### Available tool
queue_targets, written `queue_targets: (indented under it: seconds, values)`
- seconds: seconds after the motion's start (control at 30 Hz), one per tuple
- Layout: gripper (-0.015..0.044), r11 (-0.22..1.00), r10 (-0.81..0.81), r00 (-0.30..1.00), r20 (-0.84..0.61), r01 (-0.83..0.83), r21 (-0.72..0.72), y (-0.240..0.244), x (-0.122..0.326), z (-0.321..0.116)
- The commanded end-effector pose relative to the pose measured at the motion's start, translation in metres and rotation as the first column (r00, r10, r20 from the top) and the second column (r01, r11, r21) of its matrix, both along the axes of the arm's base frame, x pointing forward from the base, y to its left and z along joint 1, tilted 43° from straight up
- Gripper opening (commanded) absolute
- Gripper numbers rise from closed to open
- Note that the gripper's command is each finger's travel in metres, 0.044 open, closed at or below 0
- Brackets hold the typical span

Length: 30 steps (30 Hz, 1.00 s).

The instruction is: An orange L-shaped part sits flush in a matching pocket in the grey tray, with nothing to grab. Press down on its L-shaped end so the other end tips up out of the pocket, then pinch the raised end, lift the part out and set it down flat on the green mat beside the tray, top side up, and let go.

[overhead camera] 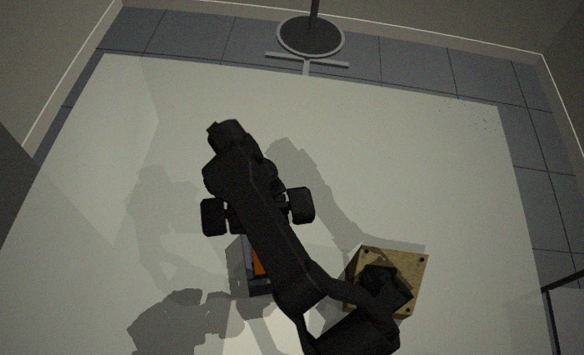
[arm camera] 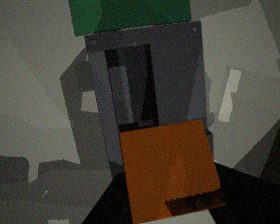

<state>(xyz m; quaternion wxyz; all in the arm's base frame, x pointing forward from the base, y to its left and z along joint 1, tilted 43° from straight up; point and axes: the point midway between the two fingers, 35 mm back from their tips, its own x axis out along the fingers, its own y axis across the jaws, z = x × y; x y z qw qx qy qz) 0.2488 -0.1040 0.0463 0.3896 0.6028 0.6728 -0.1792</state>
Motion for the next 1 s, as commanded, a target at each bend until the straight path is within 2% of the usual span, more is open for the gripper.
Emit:
queue_targets:
  seconds: [0.0, 0.97]
  values:
    - [0.0000, 1.000, 0.005, 1.000, 0.008, -0.004, -0.008, -0.005, 0.002, 0.001]
    - [0.0000, 1.000, 0.005, 1.000, 0.012, -0.004, -0.016, -0.088, 0.028, -0.075]
